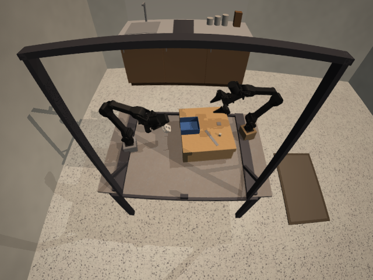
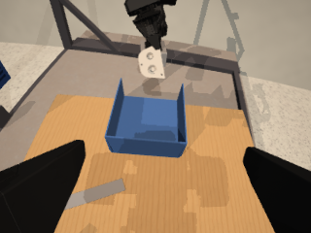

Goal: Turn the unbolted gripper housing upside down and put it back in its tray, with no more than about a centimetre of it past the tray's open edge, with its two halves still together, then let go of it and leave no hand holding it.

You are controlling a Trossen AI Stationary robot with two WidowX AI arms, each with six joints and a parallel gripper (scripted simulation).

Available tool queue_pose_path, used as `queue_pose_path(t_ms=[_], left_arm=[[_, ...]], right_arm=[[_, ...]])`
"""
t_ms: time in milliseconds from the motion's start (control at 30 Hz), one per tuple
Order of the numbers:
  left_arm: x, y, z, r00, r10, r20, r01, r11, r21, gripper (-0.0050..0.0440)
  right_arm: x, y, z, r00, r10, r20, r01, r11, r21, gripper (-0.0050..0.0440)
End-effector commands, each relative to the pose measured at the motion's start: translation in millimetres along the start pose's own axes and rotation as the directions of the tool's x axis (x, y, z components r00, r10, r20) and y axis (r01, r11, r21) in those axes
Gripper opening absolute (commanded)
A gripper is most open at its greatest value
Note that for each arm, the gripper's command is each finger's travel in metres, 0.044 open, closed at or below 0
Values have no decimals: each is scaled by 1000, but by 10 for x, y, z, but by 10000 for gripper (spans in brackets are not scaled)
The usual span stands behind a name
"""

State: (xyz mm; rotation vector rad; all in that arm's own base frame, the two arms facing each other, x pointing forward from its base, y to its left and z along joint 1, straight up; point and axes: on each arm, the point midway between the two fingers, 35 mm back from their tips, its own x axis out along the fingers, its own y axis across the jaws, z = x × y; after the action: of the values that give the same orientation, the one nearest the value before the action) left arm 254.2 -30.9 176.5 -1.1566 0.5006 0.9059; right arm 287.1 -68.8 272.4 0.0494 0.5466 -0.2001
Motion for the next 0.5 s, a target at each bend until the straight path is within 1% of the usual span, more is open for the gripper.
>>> queue_pose_path(t_ms=[0, 467], left_arm=[[-99, -110, 39, 1000, -28, -5, 27, 999, -23, 119], [-189, -175, 82, 1000, -28, -5, 27, 999, -23, 119]], right_arm=[[-38, 5, 53, 1000, 3, 19, -3, 1000, 5, 440], [-38, 5, 53, 1000, 3, 19, -3, 1000, 5, 440]])
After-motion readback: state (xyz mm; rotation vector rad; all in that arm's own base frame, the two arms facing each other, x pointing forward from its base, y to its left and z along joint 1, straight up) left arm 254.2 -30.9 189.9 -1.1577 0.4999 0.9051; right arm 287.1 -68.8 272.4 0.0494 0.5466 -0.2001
